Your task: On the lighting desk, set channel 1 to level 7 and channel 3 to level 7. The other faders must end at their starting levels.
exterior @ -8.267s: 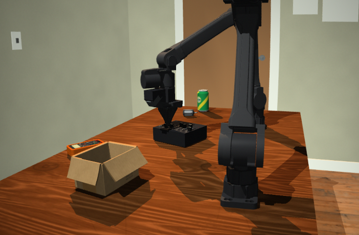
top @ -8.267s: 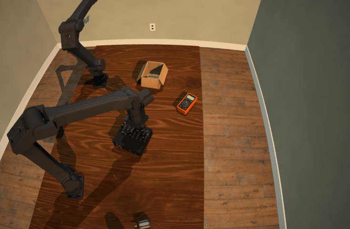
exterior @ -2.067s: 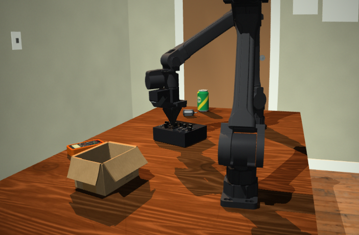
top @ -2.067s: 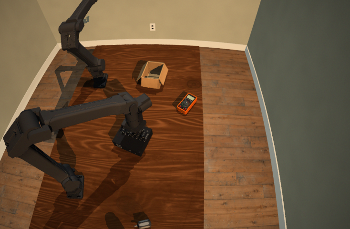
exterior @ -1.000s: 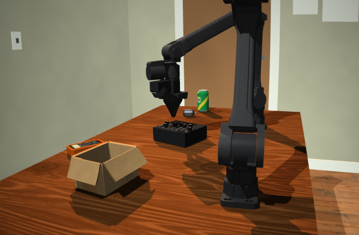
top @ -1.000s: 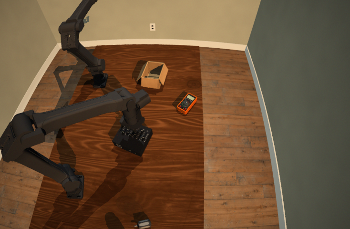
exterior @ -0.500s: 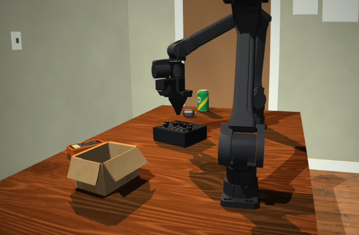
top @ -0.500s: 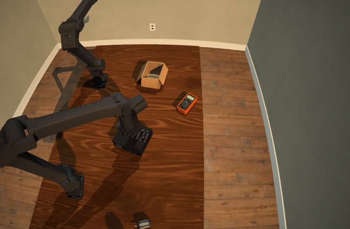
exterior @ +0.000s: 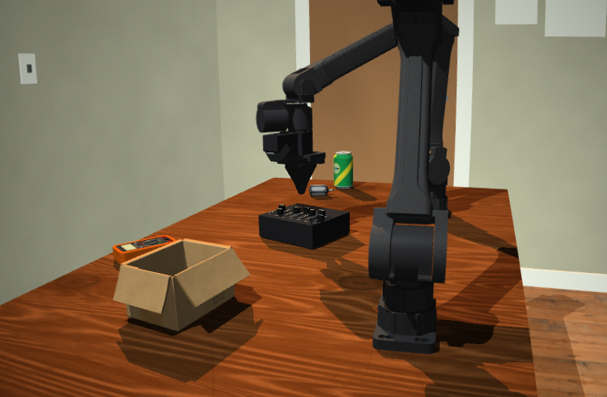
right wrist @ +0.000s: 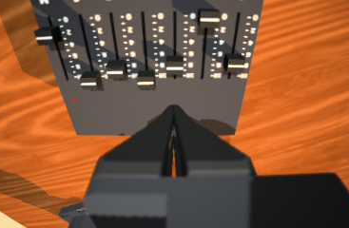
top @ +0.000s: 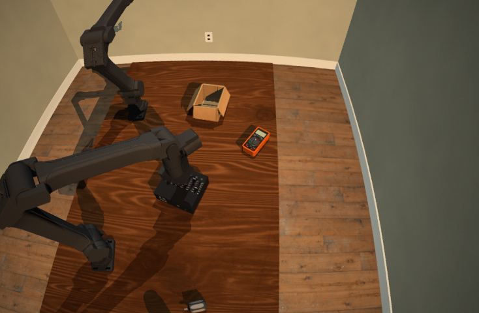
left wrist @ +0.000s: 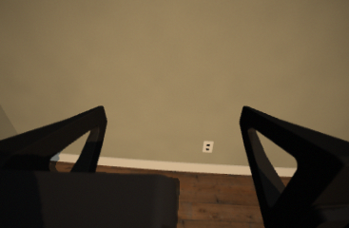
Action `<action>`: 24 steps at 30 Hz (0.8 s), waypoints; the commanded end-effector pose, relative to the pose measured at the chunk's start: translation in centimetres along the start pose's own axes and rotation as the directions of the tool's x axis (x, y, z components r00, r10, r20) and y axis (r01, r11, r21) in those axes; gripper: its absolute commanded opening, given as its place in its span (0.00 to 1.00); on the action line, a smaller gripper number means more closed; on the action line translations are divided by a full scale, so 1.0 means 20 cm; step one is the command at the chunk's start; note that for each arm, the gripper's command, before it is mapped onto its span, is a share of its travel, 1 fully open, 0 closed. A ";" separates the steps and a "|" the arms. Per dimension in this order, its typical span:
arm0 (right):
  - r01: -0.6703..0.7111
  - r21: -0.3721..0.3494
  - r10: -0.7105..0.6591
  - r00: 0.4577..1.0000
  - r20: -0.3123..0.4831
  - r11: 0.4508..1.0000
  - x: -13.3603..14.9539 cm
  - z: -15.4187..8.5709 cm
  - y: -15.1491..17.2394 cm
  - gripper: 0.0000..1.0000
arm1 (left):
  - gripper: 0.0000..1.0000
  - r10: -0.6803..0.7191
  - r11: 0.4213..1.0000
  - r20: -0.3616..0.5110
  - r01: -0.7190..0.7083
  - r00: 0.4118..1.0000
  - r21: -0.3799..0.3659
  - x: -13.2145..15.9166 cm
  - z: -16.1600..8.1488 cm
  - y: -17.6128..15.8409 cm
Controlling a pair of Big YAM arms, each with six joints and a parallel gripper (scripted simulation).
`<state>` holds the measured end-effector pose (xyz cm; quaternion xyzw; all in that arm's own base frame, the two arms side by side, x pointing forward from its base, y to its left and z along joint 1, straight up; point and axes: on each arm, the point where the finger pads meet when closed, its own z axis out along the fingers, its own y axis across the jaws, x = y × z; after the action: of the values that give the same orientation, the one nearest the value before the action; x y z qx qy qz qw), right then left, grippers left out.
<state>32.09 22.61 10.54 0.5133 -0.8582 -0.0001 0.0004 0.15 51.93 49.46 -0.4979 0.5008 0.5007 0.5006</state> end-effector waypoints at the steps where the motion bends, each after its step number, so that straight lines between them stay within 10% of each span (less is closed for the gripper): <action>1: 0.010 0.016 -0.011 0.999 0.030 1.000 -0.06 -0.05 -0.02 0.00 | 1.00 -0.014 1.000 0.017 0.014 1.000 -0.010 -0.02 -0.01 0.02; 24: 0.010 0.002 -0.010 1.000 0.003 1.000 -0.01 0.03 -0.01 0.00 | 1.00 -0.014 1.000 0.017 0.014 1.000 -0.010 -0.02 -0.01 0.02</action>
<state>32.18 22.67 10.54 0.5134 -0.8582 -0.0003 -0.0017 0.15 51.93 49.46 -0.4979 0.5008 0.5007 0.5006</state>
